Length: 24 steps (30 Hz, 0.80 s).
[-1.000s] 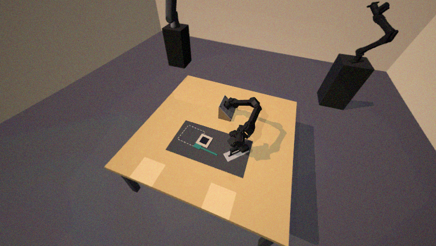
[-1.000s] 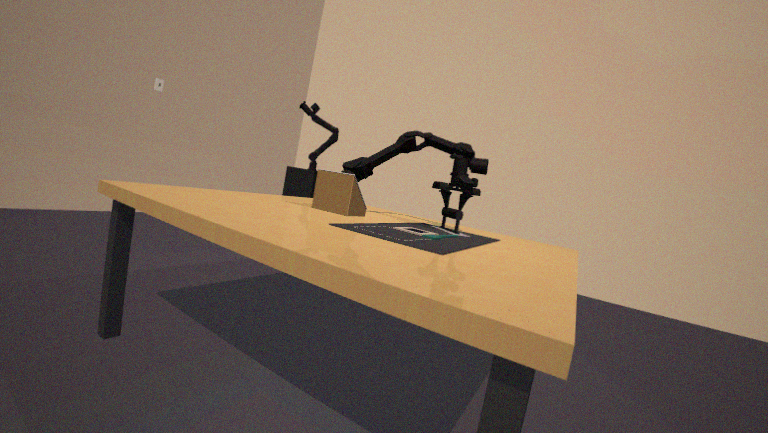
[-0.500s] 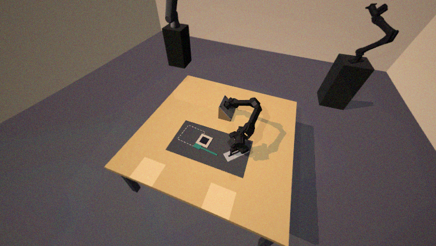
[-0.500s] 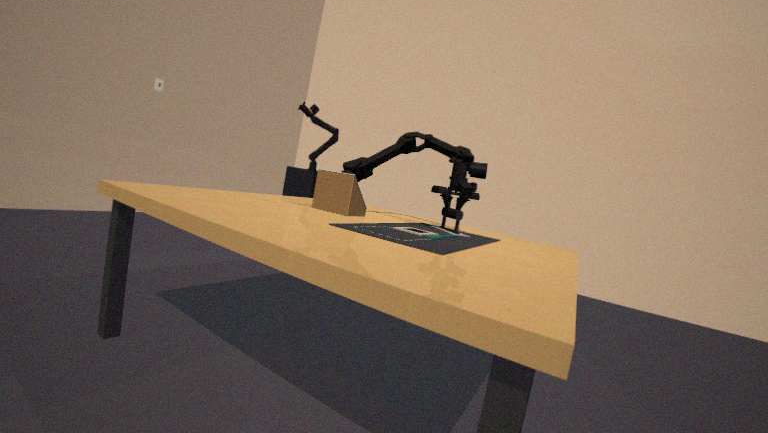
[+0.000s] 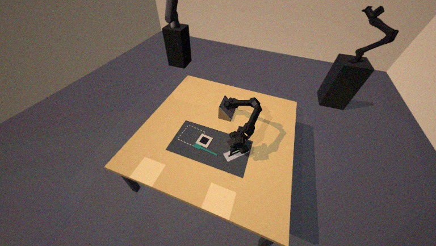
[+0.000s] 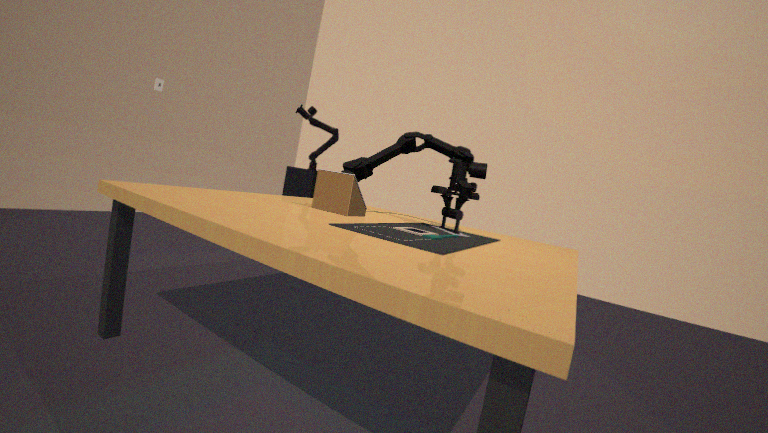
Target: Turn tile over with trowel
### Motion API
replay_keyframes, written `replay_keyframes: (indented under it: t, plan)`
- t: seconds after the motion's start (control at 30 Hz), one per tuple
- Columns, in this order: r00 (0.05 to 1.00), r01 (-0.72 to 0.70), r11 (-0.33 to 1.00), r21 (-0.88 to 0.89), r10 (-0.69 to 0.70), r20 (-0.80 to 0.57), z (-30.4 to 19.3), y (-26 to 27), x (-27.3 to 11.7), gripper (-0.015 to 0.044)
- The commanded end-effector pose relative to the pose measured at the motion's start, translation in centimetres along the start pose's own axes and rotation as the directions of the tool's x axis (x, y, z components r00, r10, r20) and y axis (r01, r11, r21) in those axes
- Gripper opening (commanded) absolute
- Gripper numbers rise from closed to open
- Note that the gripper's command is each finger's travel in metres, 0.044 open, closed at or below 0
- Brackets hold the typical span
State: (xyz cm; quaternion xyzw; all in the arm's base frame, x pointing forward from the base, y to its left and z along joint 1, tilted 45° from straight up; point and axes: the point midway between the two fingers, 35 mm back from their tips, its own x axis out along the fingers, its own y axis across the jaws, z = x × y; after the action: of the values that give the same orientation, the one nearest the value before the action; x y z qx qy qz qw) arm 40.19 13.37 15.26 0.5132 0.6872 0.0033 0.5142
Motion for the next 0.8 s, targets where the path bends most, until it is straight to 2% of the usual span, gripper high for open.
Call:
replay_keyframes:
  t: [0.0,0.2,0.47,0.77]
  plan:
    - [1.000,0.001,1.000,-0.001,-0.001,0.000,-0.04,0.03,0.14,0.0130]
    - [1.000,0.001,1.000,0.019,-0.001,0.000,-0.04,0.03,0.14,0.0130]
    - [1.000,0.001,0.968,0.252,-0.001,0.000,-0.04,0.02,0.14,0.0130]
    - [1.000,0.001,0.866,0.501,-0.001,0.000,-0.03,0.02,0.14,0.0130]
